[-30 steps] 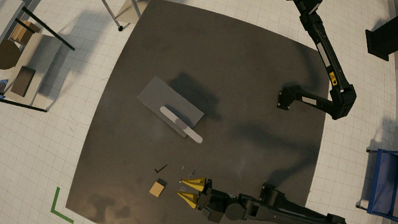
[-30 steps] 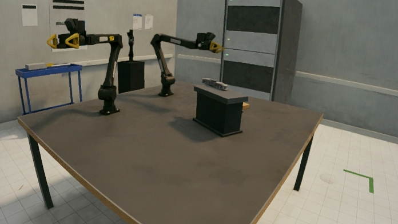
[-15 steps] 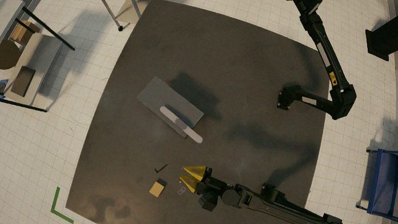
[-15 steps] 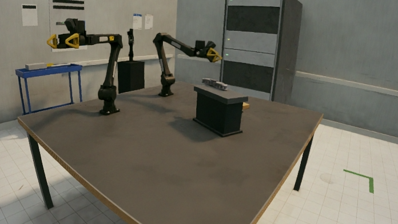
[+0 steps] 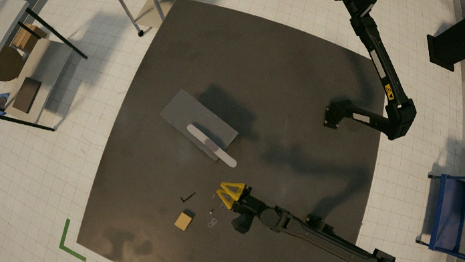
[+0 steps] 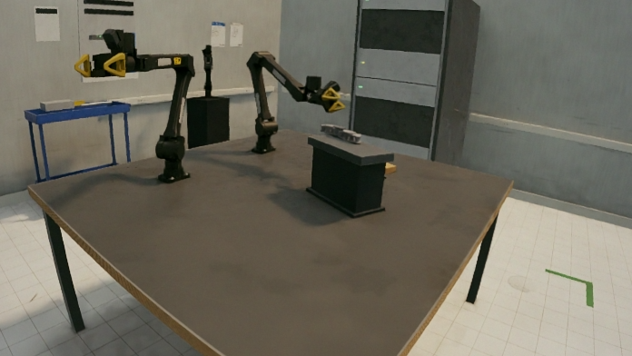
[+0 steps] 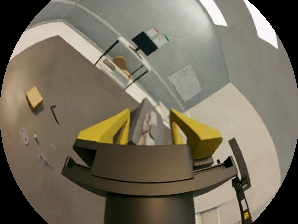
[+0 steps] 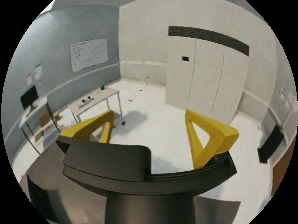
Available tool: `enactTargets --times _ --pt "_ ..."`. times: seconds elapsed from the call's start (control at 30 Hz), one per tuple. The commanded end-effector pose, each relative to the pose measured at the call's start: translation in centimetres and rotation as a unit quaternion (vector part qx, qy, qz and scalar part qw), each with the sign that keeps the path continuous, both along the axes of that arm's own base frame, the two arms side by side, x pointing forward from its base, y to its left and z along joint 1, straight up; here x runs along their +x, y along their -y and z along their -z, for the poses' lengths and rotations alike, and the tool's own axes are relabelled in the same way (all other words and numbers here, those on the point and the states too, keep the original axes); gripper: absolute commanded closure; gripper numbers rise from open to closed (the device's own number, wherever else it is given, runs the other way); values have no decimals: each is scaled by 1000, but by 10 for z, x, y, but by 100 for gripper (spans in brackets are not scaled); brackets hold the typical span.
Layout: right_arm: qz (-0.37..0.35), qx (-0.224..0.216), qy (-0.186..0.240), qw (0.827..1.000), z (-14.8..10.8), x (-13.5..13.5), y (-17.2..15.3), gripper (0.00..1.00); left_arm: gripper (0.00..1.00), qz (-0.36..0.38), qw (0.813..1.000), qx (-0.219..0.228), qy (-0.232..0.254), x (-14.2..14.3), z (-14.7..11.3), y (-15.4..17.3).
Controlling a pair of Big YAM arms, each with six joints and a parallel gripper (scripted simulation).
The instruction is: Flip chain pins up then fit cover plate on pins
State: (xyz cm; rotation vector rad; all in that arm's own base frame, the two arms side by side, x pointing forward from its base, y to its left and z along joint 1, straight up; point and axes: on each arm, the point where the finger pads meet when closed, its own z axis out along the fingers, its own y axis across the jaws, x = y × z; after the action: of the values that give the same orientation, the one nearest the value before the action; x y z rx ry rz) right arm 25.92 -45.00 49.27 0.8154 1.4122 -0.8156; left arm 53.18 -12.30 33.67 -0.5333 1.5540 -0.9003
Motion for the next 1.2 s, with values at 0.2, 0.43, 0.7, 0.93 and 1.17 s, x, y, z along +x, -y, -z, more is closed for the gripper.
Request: enactTargets --times 0.2,0.43,0.7,0.93,1.17 --pt "-4 -13 8 1000 -14 2 -6 0 47 39 991 -126 -28 -14 35 36" --pt "-4 -13 8 1000 -14 2 -6 0 47 55 981 -185 -33 -20 38 49" --pt "-4 -13 8 1000 -14 2 -6 0 47 79 960 -257 -74 -40 76 69" --pt "-4 -13 8 1000 -14 2 -6 0 47 90 948 -290 -93 -50 91 78" --pt "-4 -13 8 1000 -14 2 -6 0 47 100 936 -320 -106 -59 100 85"
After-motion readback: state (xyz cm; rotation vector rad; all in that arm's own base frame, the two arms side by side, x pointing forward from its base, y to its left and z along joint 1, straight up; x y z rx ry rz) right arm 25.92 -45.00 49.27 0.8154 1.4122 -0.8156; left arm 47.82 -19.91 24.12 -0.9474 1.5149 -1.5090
